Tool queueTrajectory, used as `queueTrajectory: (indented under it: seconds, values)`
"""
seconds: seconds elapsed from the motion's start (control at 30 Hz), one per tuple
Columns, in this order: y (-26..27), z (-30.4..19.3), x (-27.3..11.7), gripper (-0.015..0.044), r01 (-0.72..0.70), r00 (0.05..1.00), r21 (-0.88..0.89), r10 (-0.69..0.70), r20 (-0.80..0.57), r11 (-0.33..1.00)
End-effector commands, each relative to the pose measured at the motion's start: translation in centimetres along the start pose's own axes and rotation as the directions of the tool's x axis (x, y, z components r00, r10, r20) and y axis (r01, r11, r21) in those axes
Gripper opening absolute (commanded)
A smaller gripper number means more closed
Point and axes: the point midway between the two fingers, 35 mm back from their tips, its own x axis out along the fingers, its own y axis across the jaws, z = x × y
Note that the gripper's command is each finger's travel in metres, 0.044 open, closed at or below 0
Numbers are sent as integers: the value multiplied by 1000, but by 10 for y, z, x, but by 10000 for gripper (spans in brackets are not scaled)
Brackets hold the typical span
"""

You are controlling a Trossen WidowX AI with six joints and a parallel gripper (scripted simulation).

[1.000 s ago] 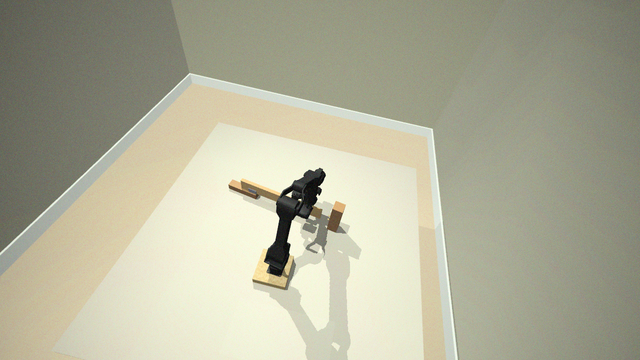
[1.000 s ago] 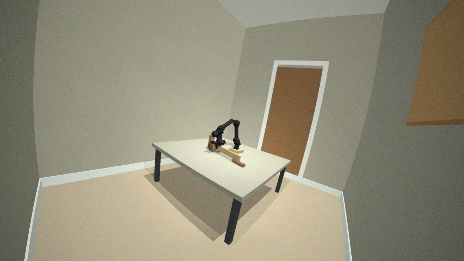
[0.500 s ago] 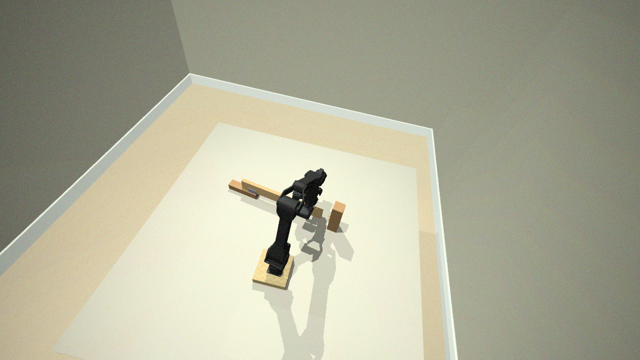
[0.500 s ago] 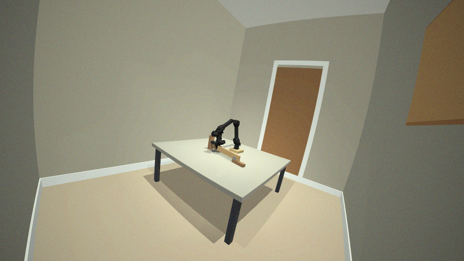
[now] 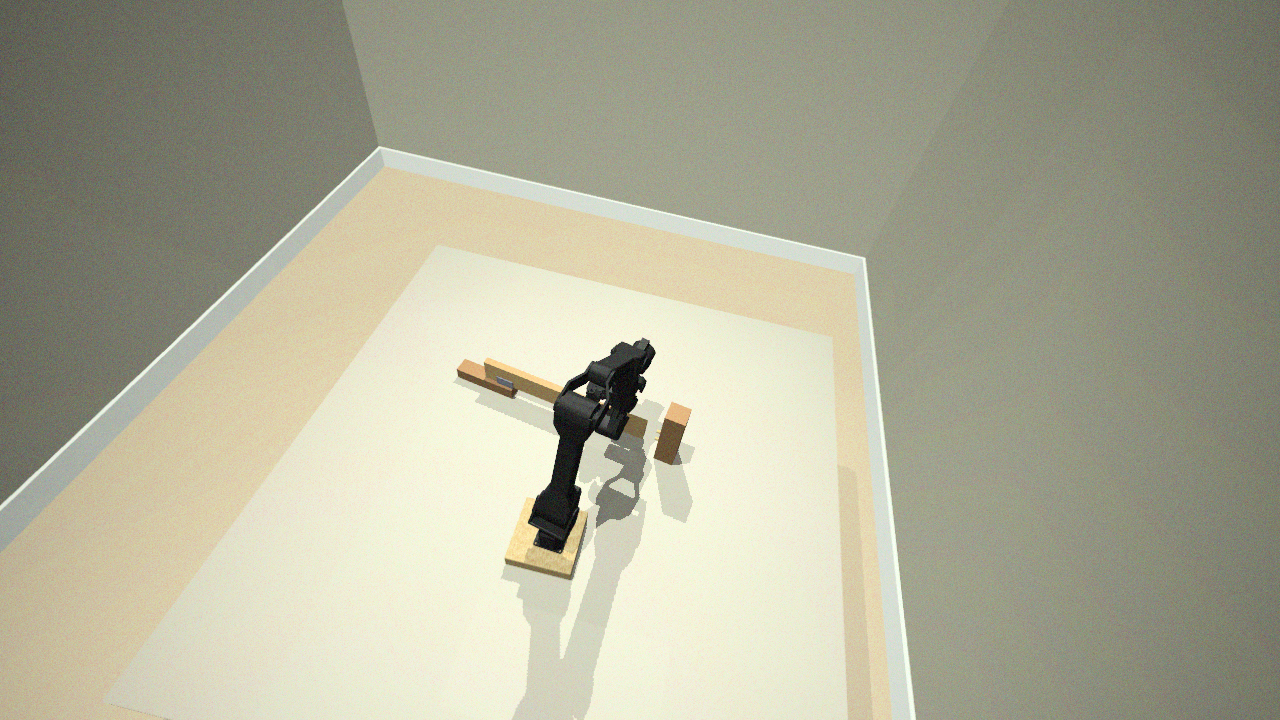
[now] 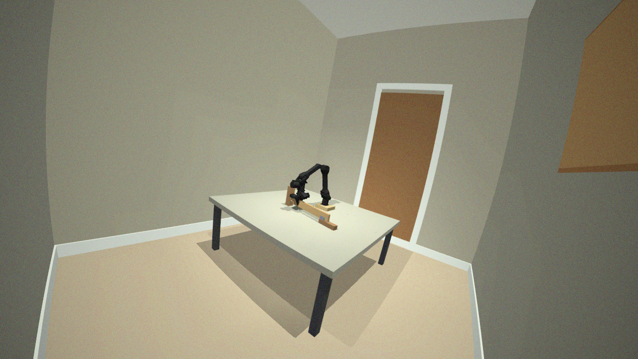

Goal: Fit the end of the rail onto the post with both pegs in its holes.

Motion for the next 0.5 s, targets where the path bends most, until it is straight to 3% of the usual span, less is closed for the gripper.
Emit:
queueTrajectory:
  seconds: [0.0,0.47]
  values:
    - [0,-3,0,0,3,1000,-1,-3,-5,1000]
    - [0,-7,-1,0,3,1000,-1,-3,-6,1000]
